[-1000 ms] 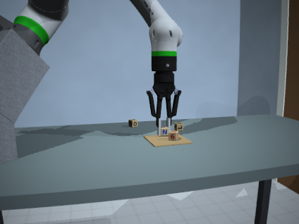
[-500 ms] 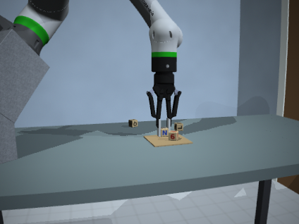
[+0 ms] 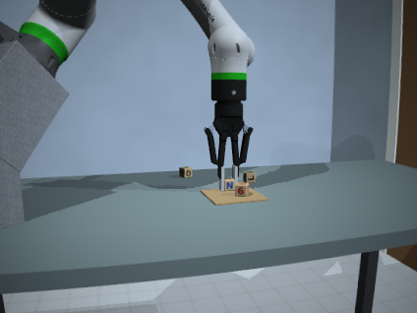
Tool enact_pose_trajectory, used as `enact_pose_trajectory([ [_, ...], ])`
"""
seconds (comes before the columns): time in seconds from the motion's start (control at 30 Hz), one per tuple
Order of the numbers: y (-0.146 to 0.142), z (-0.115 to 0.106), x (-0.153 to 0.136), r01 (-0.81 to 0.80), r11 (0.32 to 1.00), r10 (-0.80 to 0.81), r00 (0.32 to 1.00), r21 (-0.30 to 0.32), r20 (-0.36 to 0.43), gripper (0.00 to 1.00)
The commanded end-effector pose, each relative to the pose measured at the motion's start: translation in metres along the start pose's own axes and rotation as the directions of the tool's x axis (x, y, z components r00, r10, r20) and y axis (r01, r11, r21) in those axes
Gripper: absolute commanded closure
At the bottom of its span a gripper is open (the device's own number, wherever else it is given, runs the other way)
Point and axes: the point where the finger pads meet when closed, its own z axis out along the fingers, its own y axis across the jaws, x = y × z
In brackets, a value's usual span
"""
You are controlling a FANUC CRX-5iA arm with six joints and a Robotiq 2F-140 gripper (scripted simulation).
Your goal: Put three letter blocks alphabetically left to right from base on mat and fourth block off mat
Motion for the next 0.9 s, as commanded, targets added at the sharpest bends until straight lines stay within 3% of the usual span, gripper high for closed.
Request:
enact_pose_trajectory([
  [0.0, -0.0002, -0.0001, 0.0001, 0.000, 1.000, 0.000, 1.000, 0.000, 0.000, 0.84],
  [0.63, -0.0002, -0.0001, 0.0001, 0.000, 1.000, 0.000, 1.000, 0.000, 0.000, 0.84],
  [0.87, -0.0002, -0.0001, 0.0001, 0.000, 1.000, 0.000, 1.000, 0.000, 0.000, 0.77],
])
